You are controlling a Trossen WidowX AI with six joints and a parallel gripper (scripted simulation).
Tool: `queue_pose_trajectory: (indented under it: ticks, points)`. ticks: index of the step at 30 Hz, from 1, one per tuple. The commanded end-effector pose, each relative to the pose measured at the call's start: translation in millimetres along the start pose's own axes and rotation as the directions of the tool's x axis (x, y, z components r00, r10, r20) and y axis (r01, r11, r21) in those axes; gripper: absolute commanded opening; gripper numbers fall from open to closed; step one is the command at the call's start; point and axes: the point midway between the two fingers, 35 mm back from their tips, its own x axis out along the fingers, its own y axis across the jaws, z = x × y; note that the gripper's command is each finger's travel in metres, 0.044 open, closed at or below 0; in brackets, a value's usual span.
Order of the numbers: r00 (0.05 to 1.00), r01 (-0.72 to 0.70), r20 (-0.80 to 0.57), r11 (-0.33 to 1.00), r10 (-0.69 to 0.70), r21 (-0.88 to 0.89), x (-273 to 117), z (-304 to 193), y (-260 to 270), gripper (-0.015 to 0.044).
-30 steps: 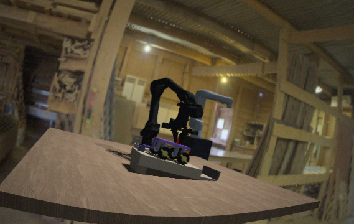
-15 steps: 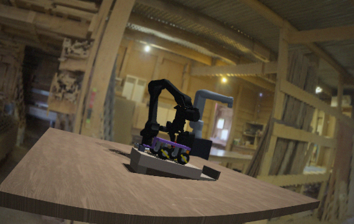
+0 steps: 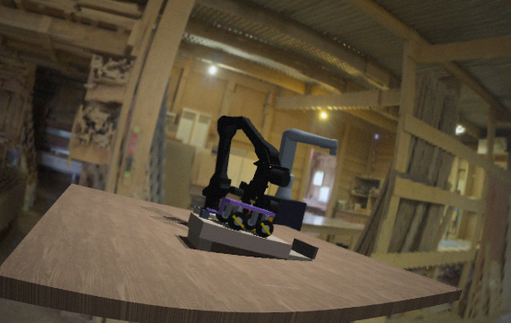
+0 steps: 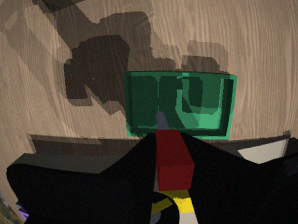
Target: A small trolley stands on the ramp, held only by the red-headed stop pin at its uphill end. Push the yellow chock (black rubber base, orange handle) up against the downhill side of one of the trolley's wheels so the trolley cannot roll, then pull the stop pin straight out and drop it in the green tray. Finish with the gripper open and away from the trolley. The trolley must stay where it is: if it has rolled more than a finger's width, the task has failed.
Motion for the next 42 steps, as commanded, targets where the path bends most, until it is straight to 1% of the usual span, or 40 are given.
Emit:
queue_pose_trajectory:
  ticks: [1,9,14,21,22,42]
  points:
    - [1.0,-0.02,0.0,1.0,0.02,0.0,14,1,5,0.0]
    - [1.0,-0.021,0.0,1.0,0.021,0.0,36,1,14,0.0]
    - [1.0,-0.022,0.0,1.0,0.022,0.0,40,1,15,0.0]
    - [1.0,-0.021,0.0,1.0,0.021,0.0,39,1,12,0.0184]
    - [1.0,-0.021,0.0,1.0,0.021,0.0,39,1,11,0.019]
    - [1.0,-0.02,0.001,1.0,0.02,0.0,41,2,-2,0.019]
